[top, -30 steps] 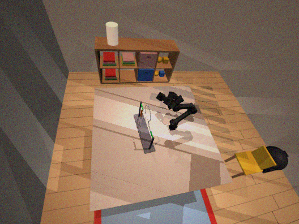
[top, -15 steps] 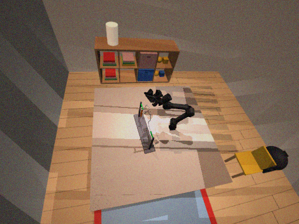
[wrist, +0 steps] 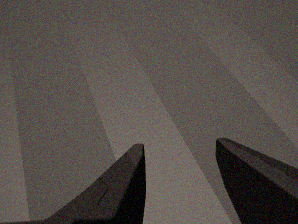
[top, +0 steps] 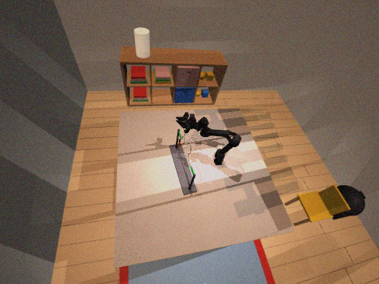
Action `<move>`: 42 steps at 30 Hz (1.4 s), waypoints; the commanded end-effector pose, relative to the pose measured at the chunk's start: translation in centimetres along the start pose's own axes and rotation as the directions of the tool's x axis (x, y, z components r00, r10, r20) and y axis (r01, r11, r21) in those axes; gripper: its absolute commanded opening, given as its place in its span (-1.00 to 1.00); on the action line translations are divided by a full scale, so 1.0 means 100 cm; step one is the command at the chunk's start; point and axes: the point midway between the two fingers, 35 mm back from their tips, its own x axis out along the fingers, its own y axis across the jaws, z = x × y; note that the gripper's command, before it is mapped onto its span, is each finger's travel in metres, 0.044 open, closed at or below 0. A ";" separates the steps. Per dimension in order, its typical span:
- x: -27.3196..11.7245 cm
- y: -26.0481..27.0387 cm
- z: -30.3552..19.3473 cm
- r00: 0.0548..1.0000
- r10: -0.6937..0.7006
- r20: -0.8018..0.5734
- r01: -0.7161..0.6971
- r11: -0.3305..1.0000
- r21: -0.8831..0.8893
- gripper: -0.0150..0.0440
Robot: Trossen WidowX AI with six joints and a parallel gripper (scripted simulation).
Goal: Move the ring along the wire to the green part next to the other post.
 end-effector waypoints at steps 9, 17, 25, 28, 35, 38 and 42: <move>-0.060 -0.059 -0.109 0.976 -0.010 -0.218 -0.024 0.988 -0.154 0.05; -0.138 -0.056 -0.189 0.922 0.081 -0.379 -0.146 0.978 -0.146 0.05; -0.213 -0.020 -0.232 0.868 0.195 -0.457 -0.258 0.963 -0.079 0.05; -0.224 -0.013 -0.235 0.861 0.214 -0.461 -0.273 0.960 -0.065 0.05; -0.221 -0.012 -0.235 0.861 0.214 -0.462 -0.273 0.960 -0.065 0.05; -0.207 -0.011 -0.231 0.860 0.214 -0.464 -0.274 0.959 -0.066 0.05; -0.188 -0.006 -0.224 0.860 0.214 -0.463 -0.275 0.959 -0.067 0.05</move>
